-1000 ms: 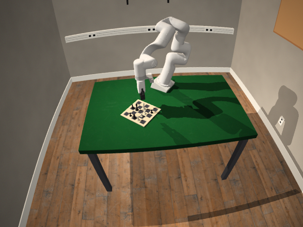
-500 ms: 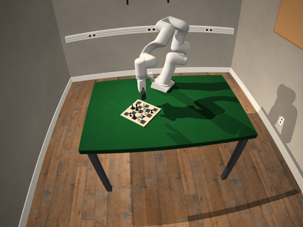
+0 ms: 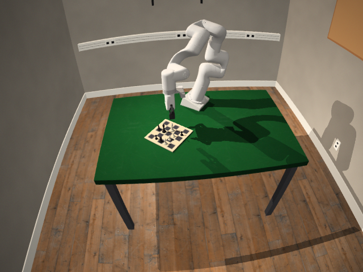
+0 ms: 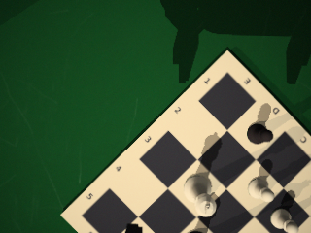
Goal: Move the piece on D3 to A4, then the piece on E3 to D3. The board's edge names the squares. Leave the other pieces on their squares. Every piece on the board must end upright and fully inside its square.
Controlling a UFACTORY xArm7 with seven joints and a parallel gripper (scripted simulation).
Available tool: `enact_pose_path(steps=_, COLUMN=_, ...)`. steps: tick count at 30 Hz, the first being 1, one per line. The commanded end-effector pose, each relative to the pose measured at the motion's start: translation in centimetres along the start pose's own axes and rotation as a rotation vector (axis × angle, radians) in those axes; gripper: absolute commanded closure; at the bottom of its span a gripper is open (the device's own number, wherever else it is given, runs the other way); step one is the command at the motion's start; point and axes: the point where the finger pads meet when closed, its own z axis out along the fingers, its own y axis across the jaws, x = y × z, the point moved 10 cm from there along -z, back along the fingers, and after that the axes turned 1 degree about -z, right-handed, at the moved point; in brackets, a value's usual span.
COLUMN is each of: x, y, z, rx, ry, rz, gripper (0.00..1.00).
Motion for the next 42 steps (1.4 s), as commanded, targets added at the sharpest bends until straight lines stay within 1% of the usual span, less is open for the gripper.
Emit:
enact_pose_path(steps=1, x=-0.1, y=0.1, z=-1.1, rx=-0.003, ry=-0.003, rz=0.0, gripper=0.0)
enact_pose_path(steps=3, x=-0.1, y=0.1, z=-1.1, rx=-0.003, ry=-0.003, rz=0.0, gripper=0.0)
enact_pose_path(steps=12, x=-0.1, y=0.0, z=-4.1, rx=-0.003, ry=-0.003, rz=0.0, gripper=0.0)
enact_pose_path(steps=17, x=-0.1, y=0.0, z=-5.2, rx=-0.003, ry=-0.003, rz=0.0, gripper=0.0)
enact_pose_path(steps=42, x=-0.1, y=0.0, z=-5.4, rx=-0.003, ry=-0.003, rz=0.0, gripper=0.0)
